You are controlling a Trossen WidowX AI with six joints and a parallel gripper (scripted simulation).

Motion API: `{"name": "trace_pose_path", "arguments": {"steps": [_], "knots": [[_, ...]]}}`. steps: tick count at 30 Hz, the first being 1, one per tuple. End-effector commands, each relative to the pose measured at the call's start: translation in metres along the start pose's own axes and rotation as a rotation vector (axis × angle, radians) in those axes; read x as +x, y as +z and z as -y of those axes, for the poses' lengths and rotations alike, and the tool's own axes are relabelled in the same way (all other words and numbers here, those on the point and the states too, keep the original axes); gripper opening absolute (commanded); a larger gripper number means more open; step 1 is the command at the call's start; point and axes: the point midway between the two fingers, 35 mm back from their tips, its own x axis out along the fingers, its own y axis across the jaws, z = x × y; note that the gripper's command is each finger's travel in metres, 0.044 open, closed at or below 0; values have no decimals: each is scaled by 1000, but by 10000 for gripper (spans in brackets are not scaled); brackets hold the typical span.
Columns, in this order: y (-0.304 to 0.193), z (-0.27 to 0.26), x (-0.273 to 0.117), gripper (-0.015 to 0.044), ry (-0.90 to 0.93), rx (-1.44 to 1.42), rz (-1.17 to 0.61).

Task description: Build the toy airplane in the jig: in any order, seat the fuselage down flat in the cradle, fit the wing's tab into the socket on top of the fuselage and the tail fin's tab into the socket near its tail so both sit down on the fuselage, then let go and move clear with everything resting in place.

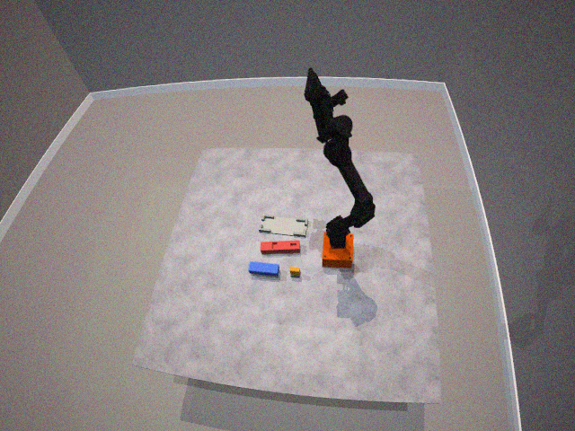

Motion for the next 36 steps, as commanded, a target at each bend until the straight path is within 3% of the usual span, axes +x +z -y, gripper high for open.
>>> {"name": "trace_pose_path", "arguments": {"steps": [1,10,18,26,36], "knots": [[-44,30,3,440,-75,-47,-136],[-143,86,-15,440,-192,-177,-448],[-228,126,-59,440,-241,-311,-752],[-308,165,-136,440,-257,-454,-1121],[-375,216,-282,440,-228,-699,-1685]]}}
